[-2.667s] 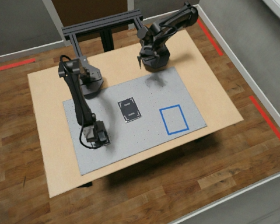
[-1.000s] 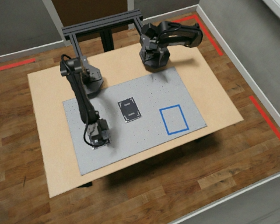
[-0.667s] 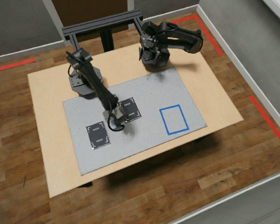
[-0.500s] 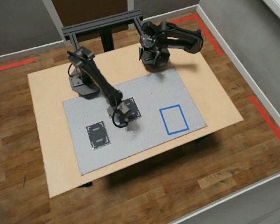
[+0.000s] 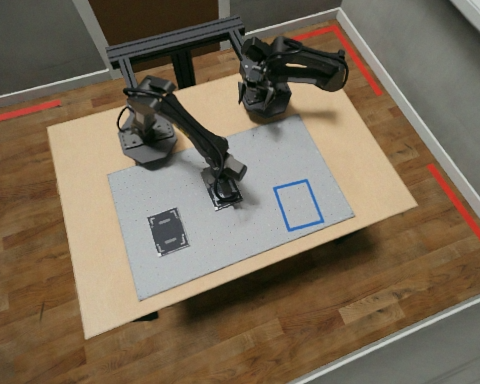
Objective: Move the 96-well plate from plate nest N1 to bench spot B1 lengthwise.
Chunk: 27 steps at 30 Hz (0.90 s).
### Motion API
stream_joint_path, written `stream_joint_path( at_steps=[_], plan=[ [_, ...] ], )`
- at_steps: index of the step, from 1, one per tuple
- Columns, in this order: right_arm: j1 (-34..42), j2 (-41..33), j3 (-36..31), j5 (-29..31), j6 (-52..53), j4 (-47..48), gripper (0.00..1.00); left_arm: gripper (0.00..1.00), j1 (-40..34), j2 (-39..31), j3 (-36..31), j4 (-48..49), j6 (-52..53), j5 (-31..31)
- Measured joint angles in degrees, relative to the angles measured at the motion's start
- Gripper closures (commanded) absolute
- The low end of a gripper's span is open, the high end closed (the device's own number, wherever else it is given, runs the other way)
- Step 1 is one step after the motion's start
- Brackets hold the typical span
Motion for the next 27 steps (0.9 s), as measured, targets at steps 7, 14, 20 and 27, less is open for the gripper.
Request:
stream_joint_path(
  at_steps=[7, 14, 20, 27],
  plan=[
    [0.37, 0.55, 0.7, 0.35, 0.44, 1.01, 0.22, 0.0, -0.22, 0.22, 0.0, -0.44, -0.66, -0.2],
    [0.37, 2.6, 0.68, 0.46, 0.44, 1.55, 0.22, 0.0, -0.35, 0.42, 0.0, -0.7, -1.11, -0.28],
    [0.37, 2.58, 0.7, 0.48, 0.44, 1.6, 0.22, 0.0, -0.44, 0.52, 0.0, -0.85, -1.4, -0.35],
    [0.37, 2.58, 0.39, 0.48, 0.48, 2.91, 0.22, 0.0, -0.5, 0.63, 0.0, -0.98, -1.66, -0.39]
  ],
)
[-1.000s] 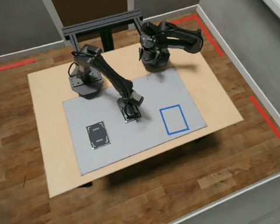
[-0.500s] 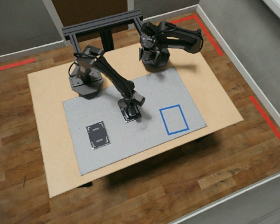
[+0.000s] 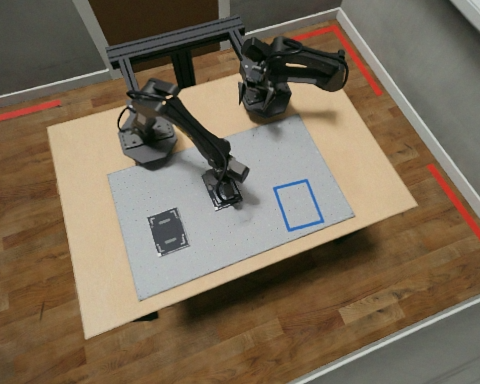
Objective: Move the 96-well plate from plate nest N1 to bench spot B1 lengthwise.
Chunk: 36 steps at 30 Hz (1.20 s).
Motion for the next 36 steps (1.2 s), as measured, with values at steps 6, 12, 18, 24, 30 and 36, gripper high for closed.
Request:
stream_joint_path(
  at_steps=[6, 12, 18, 24, 30, 36],
  plan=[
    [0.0, 0.13, -1.07, 0.0, 0.0, 1.36, 0.22, 0.0, -0.02, 0.07, 0.0, -0.07, -0.13, -0.02],
    [-0.09, 1.44, -2.12, 0.02, -0.13, 4.04, 0.22, 0.0, -0.07, 0.11, 0.0, -0.13, -0.24, -0.04],
    [-0.35, 2.58, -2.38, 0.11, -0.15, 4.79, 0.22, 0.0, -0.09, 0.15, 0.0, -0.17, -0.33, -0.07],
    [-0.35, 2.58, -2.36, 0.11, -0.15, 4.76, 0.22, 0.0, -0.09, 0.17, 0.0, -0.2, -0.37, -0.07],
    [-0.35, 2.91, -1.66, 0.11, 0.0, 3.76, 0.22, 0.0, -0.11, 0.35, 0.0, -0.22, -0.52, -0.07],
    [-0.35, 2.91, -1.57, 0.11, 0.0, 3.45, 0.22, 0.0, -0.11, 0.61, 0.0, -0.22, -0.76, -0.07]
  ],
)
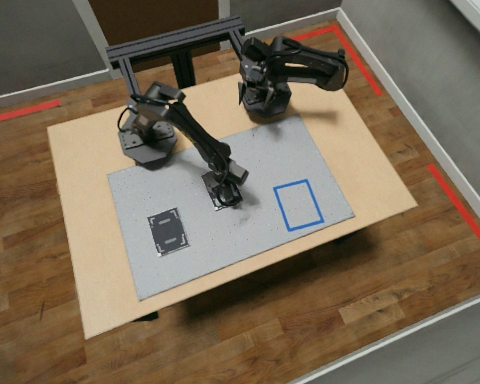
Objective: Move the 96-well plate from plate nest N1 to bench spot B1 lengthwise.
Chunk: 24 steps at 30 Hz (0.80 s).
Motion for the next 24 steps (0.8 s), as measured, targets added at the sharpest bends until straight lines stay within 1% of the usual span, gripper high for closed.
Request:
stream_joint_path(
  at_steps=[24],
  plan=[
    [0.0, -0.13, -0.48, -0.02, -0.13, 0.96, 0.22, 0.0, 0.0, 0.04, 0.0, 0.0, -0.15, 0.0]
  ],
)
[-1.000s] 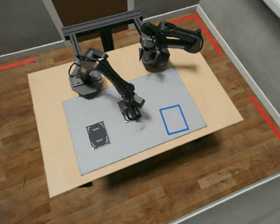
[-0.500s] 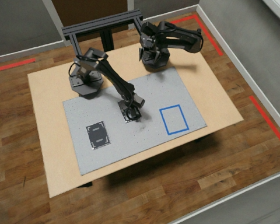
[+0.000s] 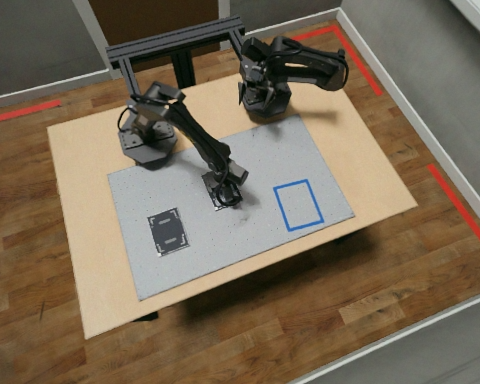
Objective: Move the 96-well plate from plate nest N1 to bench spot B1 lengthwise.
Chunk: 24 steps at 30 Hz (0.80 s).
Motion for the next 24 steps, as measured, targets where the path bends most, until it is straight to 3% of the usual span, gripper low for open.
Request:
stream_joint_path(
  at_steps=[6, 8, 24],
  plan=[
    [0.0, -0.02, -0.02, 0.0, -0.02, 0.0, 0.22, 0.0, 0.0, 0.0, 0.0, 0.0, 0.0, 0.0],
    [0.0, -0.07, 0.0, 0.0, 0.04, -0.07, 0.0, 0.0, 0.0, 0.0, 0.0, 0.0, 0.0, 0.0],
    [-0.2, -2.45, -0.04, 0.09, -0.57, -0.26, 0.0, 0.0, 0.0, 0.0, 0.0, 0.0, -0.02, 0.0]
  ],
)
